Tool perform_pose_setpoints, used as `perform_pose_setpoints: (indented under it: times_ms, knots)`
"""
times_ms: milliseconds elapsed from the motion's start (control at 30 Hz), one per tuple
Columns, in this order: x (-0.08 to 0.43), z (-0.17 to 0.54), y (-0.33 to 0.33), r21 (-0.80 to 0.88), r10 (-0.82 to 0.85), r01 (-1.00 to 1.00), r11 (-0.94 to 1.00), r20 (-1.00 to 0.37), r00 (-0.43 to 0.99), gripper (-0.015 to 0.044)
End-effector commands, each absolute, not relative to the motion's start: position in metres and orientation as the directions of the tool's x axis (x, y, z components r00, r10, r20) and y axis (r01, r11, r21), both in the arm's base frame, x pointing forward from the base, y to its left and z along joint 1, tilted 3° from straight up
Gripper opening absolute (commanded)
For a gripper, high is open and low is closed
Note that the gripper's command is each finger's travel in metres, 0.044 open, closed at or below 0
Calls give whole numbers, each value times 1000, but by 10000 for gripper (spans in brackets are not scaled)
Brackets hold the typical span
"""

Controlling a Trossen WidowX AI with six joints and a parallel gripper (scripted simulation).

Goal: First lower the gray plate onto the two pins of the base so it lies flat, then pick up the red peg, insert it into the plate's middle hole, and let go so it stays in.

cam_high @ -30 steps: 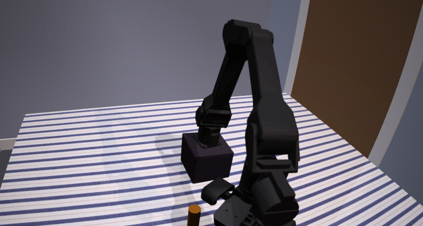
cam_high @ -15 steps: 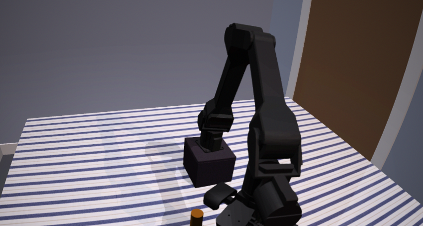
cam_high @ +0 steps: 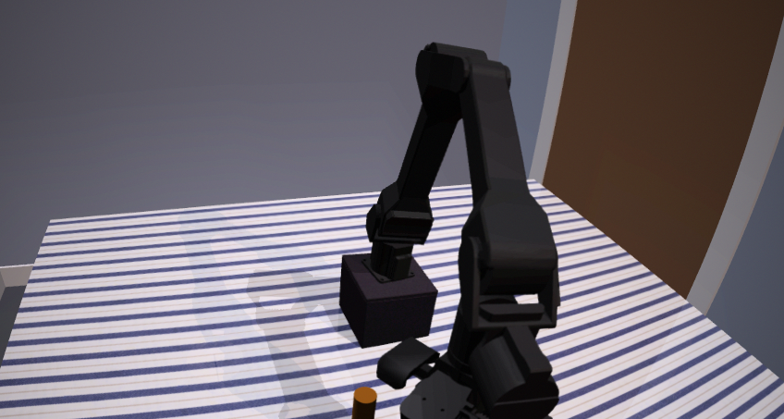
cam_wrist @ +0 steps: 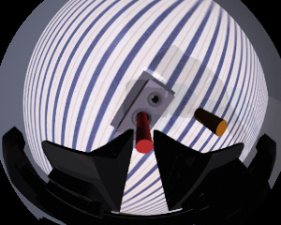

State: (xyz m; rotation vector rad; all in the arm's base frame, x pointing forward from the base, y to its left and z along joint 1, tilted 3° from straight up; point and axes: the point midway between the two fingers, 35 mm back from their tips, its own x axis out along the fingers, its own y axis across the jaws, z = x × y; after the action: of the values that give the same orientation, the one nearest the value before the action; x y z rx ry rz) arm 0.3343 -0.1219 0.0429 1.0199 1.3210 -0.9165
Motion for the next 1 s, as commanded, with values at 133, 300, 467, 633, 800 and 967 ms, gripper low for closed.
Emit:
perform_pose_setpoints:
  times_ms: [133, 300, 467, 633, 800, 967]
  knots:
    - [334, 43, -122, 63, 38, 948, 312, -998, 54, 150]
    - [334, 43, -122, 63, 39, 948, 312, -998, 54, 150]
    - [334, 47, -122, 65, 43, 948, 311, -998, 55, 150]
    - [332, 48, -123, 65, 43, 948, 311, -998, 54, 150]
    - [331, 49, -123, 65, 43, 948, 311, -998, 54, 150]
    - [330, 51, -124, 65, 43, 948, 311, -998, 54, 150]
